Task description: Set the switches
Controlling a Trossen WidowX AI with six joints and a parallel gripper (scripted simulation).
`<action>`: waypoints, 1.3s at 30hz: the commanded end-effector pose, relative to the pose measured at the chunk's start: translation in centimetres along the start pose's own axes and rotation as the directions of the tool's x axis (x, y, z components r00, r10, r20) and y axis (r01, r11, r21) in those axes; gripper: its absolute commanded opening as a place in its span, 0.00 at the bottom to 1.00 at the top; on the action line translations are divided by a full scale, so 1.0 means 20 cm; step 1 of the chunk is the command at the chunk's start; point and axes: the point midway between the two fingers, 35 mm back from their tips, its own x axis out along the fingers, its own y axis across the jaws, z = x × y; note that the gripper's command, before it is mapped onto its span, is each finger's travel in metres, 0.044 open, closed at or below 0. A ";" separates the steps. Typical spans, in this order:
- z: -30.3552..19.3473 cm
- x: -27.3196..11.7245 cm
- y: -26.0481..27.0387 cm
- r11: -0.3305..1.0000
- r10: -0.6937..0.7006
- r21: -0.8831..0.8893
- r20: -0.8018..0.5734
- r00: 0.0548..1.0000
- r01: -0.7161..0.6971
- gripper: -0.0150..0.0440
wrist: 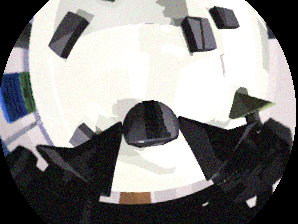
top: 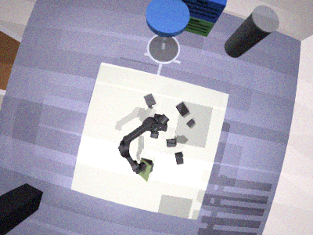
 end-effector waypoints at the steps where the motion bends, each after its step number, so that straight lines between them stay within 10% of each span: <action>1: -0.02 0.05 -0.01 1.000 -0.016 -0.007 -0.017 1.000 0.016 0.83; 39: 0.08 0.16 -0.01 1.000 -0.016 -0.007 -0.017 1.000 0.016 0.83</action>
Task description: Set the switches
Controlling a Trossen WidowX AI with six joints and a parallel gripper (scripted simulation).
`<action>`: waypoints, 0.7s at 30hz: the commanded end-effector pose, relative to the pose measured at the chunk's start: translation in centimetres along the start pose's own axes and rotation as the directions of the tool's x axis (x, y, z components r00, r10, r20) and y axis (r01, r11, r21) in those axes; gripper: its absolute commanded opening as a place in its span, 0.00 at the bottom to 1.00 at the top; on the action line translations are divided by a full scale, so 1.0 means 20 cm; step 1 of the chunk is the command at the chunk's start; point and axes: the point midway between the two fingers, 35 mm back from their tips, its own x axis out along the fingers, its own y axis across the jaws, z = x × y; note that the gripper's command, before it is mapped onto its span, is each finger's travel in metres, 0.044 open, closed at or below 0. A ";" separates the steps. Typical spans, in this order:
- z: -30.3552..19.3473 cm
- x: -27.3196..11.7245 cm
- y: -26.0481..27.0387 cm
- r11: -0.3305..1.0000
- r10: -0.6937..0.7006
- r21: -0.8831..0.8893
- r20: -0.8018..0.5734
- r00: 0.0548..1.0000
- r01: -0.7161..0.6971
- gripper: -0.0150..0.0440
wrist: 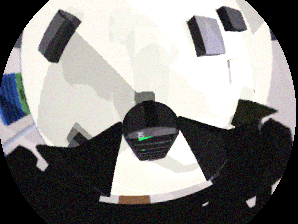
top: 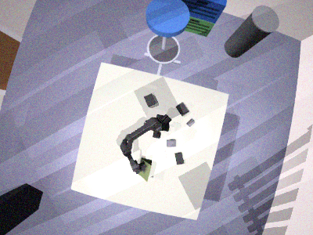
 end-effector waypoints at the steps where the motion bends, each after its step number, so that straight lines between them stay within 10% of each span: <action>1: -0.01 0.03 0.00 1.000 -0.004 0.002 -0.010 1.000 0.004 0.83; 21: 0.03 0.09 0.00 1.000 -0.003 0.002 -0.010 1.000 0.003 0.83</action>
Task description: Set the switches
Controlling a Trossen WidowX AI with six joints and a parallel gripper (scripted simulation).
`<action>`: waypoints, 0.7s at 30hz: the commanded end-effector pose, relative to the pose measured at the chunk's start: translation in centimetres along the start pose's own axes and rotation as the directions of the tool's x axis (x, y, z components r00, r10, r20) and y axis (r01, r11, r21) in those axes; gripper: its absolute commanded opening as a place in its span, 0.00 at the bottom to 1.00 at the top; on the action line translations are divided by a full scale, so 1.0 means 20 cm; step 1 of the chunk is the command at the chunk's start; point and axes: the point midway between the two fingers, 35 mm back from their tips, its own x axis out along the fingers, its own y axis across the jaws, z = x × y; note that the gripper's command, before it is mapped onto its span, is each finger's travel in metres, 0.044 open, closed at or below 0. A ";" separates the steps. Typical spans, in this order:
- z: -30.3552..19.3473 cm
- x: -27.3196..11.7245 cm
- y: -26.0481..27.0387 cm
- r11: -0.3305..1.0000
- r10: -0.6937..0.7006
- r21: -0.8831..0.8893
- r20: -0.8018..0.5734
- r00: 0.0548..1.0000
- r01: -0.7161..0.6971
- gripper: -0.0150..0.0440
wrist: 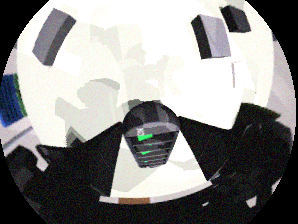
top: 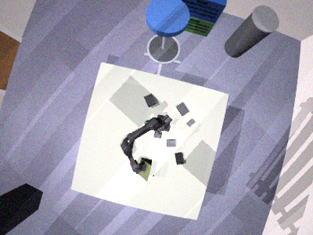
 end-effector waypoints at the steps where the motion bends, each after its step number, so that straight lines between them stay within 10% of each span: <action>1: 0.00 0.02 0.00 1.000 0.001 0.004 -0.010 1.000 -0.001 0.83; 21: 0.03 0.09 0.00 1.000 0.001 0.004 -0.010 1.000 -0.001 0.83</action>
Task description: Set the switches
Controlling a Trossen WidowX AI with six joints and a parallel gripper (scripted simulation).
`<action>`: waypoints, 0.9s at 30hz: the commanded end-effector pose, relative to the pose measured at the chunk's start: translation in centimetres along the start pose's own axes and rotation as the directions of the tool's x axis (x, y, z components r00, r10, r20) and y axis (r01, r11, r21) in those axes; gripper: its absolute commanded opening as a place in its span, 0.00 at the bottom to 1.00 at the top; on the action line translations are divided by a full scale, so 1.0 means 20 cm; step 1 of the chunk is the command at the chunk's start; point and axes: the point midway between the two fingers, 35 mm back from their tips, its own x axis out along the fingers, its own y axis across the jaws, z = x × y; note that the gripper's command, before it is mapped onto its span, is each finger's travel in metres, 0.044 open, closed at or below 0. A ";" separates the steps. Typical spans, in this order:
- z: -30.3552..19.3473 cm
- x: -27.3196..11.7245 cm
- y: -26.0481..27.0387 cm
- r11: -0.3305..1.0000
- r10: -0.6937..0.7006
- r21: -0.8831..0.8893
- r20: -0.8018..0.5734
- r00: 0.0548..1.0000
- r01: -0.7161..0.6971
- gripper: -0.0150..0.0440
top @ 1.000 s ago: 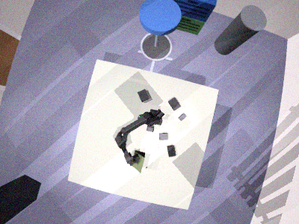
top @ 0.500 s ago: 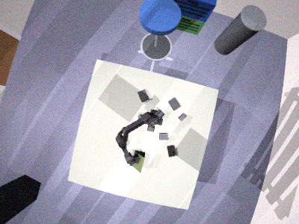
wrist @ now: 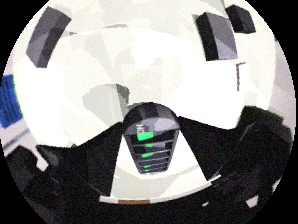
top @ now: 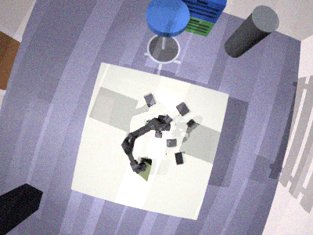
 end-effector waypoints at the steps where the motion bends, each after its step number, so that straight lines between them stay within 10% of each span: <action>1: 0.00 0.02 0.00 1.000 0.003 0.006 -0.009 1.000 -0.003 0.83; 23: 0.02 0.06 0.00 1.000 0.000 0.000 -0.001 1.000 0.000 0.83; 27: 0.02 0.06 0.00 1.000 -0.001 0.002 -0.002 1.000 0.001 1.00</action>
